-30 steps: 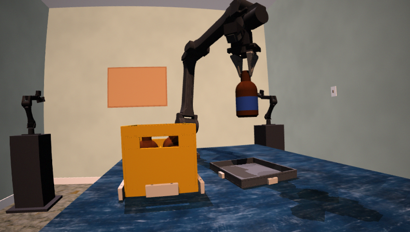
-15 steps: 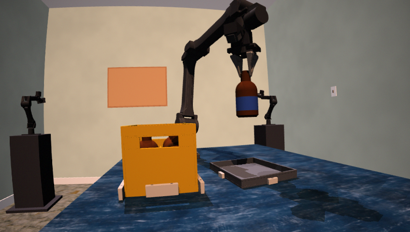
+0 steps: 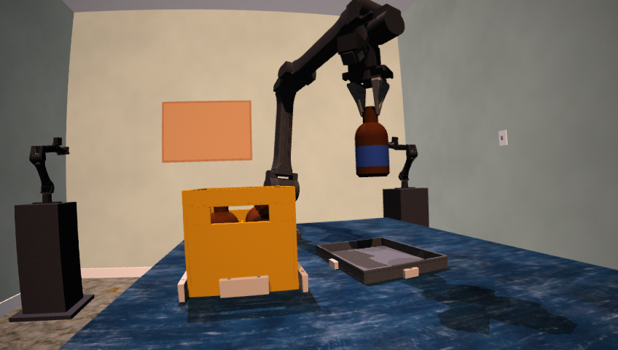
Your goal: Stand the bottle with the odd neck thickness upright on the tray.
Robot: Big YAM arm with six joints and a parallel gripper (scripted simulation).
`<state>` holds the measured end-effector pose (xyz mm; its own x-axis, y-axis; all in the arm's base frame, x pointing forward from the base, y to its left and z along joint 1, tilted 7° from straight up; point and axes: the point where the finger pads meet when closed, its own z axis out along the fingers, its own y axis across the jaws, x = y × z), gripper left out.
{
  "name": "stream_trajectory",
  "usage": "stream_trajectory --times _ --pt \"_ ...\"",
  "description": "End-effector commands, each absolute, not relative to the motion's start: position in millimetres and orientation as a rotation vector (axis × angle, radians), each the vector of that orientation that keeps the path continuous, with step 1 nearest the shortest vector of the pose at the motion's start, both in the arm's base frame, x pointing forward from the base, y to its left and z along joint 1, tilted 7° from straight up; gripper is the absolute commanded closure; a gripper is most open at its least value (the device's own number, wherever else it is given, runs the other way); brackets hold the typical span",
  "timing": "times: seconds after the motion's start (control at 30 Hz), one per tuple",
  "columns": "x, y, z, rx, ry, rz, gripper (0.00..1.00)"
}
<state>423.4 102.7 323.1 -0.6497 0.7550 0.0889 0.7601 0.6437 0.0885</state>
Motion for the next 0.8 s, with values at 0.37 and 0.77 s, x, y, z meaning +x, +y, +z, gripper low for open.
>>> stream_trajectory --times 0.37,0.77 --pt "436.3 107.6 350.4 -1.319 -2.863 -0.253 1.0" --pt "424.7 107.1 322.6 -1.31 -2.834 -0.213 1.0"
